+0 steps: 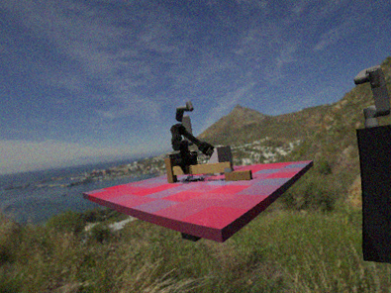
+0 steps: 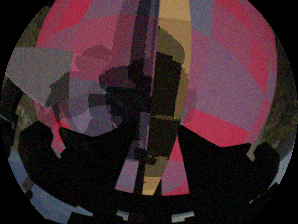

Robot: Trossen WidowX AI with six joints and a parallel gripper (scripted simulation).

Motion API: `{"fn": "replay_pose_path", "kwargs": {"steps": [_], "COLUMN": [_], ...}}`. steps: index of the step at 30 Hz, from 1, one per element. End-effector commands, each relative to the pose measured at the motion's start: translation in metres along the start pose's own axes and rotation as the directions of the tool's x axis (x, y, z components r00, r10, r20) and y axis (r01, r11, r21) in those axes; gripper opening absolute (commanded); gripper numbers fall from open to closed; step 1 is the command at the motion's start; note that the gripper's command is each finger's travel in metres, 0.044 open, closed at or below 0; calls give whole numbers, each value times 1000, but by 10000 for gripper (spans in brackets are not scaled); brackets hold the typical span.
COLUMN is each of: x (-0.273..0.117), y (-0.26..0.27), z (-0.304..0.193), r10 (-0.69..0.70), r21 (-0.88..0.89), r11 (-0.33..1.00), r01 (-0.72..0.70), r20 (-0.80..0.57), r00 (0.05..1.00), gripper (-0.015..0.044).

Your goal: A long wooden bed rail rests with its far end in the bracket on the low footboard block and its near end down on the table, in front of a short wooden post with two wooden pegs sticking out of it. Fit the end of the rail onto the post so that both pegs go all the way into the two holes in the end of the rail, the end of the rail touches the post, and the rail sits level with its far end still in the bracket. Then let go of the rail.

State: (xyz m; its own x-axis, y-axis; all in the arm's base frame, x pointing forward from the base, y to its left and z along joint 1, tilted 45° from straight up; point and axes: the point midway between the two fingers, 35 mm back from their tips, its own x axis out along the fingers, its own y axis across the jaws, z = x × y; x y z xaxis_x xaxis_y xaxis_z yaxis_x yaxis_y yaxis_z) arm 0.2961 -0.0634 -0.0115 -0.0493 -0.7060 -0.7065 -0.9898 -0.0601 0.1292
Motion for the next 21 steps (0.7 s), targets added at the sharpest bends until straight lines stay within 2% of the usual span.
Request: {"fn": "replay_pose_path", "kwargs": {"steps": [1,4,11,15,21], "x": [0,0,-1,-28,-30], "y": [0,0,0,0,0], "z": [0,0,2,29,31], "r10": [0,0,0,-4,-5], "r21": [0,0,0,-3,-3], "r11": [1000,1000,1000,1000,1000], "r01": [0,0,0,4,5], "r20": [-1,-1,0,1,0], "r00": [1000,1000,1000,1000,1000], "gripper": [367,440,440,440,440]}}
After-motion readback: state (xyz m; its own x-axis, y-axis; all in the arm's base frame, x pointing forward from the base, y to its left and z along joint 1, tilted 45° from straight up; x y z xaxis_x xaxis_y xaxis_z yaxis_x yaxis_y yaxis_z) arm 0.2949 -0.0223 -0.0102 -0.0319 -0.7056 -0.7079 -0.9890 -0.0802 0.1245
